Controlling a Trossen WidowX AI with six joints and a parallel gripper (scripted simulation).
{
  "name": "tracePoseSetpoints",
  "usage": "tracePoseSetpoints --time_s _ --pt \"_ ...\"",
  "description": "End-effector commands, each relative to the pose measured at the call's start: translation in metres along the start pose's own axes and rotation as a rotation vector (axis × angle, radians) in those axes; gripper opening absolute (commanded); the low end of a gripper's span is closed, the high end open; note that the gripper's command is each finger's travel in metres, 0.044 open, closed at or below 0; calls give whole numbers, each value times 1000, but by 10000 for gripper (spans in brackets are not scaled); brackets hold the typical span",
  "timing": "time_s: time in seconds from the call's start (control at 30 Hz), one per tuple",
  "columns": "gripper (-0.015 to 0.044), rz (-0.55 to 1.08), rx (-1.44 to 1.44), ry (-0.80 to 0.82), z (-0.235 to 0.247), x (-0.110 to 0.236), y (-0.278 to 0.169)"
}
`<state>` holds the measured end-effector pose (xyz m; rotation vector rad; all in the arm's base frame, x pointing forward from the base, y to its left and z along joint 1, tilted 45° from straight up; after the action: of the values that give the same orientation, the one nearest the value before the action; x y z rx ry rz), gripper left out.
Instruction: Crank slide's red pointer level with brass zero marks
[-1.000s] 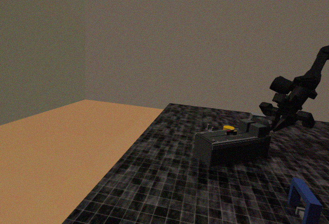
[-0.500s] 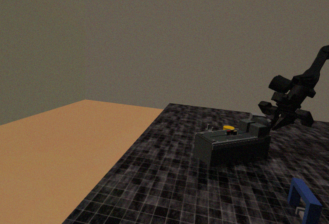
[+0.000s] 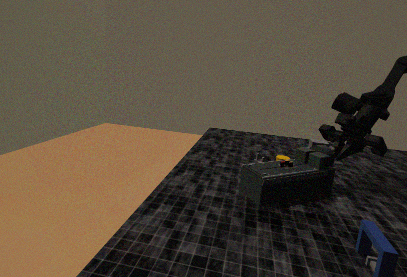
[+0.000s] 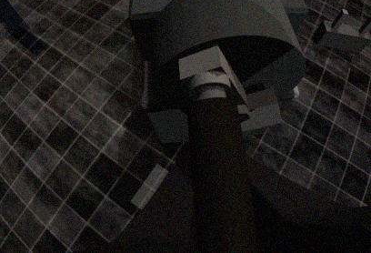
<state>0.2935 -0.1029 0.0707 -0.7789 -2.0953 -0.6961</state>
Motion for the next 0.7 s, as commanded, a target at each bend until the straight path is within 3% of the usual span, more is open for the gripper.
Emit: tracePoseSetpoints --time_s 0.0,0.67 --pt "0 -11 -2 -22 -6 3 2" --pt "0 -1 -2 1 -2 1 0"
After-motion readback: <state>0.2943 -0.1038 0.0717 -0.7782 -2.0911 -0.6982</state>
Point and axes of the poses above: the point midway between the two fingers, 35 mm back from their tips, its own x axis back along the fingers, its own z axis across the jaws, y = z × x, the point moved 8 cm from there along x, back along the fingers, and after that the axes turned 2 degrees about -x, right-handed, at the moved point
